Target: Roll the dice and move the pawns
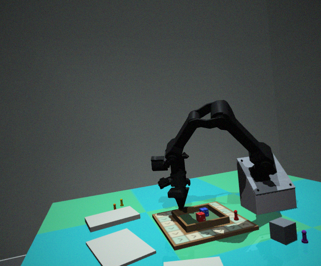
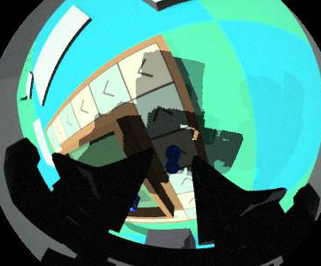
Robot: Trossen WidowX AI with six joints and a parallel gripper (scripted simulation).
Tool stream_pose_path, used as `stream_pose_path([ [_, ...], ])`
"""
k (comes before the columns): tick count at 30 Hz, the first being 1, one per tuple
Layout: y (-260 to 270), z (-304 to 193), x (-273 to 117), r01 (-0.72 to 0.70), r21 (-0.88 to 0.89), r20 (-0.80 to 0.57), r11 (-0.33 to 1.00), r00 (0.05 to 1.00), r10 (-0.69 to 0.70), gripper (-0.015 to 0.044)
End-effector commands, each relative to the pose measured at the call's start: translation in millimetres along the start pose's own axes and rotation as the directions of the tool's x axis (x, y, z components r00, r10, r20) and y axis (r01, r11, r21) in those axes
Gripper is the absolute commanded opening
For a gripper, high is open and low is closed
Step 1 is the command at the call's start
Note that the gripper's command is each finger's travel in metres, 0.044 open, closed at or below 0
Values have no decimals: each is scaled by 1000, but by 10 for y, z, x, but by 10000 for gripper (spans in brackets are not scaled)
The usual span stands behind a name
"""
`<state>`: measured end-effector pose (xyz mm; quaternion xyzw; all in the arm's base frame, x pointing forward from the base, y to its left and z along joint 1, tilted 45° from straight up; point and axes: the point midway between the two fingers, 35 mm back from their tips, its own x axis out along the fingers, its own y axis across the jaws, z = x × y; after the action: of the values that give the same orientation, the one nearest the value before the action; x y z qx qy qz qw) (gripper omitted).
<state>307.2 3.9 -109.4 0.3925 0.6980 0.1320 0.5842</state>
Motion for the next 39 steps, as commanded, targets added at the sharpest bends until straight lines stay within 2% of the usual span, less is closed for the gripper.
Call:
stream_pose_path([
  [1,-3,-11,32,-5,8,-3,1000,1000,5,147],
  [4,-3,-11,32,-5,8,-3,1000,1000,5,69],
  [14,-3,-11,32,-5,8,-3,1000,1000,5,0],
  [17,-4,14,-69,-3,8,-1,1000,1000,3,0],
  [32,7,23,-1197,2,9,0,1000,1000,-2,0],
  [39,94,32,-1221,9,11,0,1000,1000,-9,0],
])
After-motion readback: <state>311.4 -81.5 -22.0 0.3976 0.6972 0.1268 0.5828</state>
